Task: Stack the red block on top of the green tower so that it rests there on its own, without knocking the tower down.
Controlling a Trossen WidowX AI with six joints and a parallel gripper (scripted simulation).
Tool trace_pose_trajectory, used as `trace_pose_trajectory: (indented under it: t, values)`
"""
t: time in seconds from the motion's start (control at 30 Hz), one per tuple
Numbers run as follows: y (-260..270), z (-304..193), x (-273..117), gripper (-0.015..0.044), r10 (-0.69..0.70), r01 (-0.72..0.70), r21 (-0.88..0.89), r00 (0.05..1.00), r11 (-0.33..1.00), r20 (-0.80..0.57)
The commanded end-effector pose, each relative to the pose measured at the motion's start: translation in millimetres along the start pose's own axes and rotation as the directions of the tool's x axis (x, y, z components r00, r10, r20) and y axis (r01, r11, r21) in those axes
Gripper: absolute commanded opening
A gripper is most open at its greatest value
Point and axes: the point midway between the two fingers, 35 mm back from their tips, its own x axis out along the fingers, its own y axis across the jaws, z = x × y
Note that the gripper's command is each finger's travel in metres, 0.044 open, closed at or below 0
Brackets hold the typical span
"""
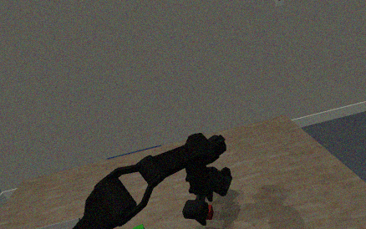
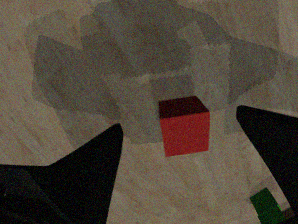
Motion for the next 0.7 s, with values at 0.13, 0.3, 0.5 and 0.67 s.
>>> trace_pose_trajectory:
  t: [0.13,0.3,0.5,0.67]
  values:
    - [-0.6,-1.8,3.9,0.044,-0.008,0.008,-0.008,1.0,1.0,0.0]
    - [-0.6,-1.8,3.9,0.044,-0.008,0.008,-0.008,1.0,1.0,0.0]
    - [-0.6,-1.8,1.8,0.0335,-0.008,0.008,-0.008,1.0,1.0,0.0]
    - [-0.6,-1.8,1.8,0.0204,-0.008,0.008,-0.008,1.0,1.0,0.0]
